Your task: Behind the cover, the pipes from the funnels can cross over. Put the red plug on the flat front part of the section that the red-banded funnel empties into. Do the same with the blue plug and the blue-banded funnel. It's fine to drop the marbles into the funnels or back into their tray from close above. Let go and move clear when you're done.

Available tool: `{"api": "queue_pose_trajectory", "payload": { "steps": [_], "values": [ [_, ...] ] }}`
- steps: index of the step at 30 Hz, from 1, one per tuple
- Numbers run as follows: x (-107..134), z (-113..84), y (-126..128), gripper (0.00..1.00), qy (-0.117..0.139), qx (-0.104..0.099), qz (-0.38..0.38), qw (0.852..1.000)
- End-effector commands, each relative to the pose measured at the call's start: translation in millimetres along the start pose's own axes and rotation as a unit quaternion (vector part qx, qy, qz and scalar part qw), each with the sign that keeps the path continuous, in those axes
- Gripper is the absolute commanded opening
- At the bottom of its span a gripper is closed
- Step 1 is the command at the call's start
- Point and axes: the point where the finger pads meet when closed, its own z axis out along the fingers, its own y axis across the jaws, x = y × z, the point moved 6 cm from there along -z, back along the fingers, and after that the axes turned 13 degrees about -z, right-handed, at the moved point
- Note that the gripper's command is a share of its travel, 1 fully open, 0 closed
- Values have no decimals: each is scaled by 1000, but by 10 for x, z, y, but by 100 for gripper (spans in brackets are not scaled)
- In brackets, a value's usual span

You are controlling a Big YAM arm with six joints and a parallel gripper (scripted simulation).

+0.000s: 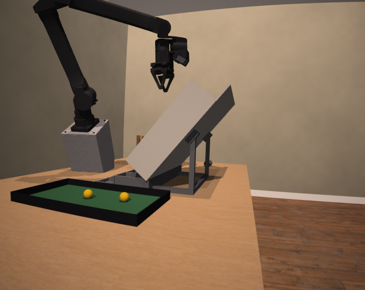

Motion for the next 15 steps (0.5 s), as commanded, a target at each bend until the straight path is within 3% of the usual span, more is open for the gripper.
{"api": "queue_pose_trajectory", "payload": {
  "steps": [1,15],
  "values": [
    [142,-32,45,56,-43,-2,-4,999],
    [899,395,235,56,-136,20,-2,991]
  ]
}}
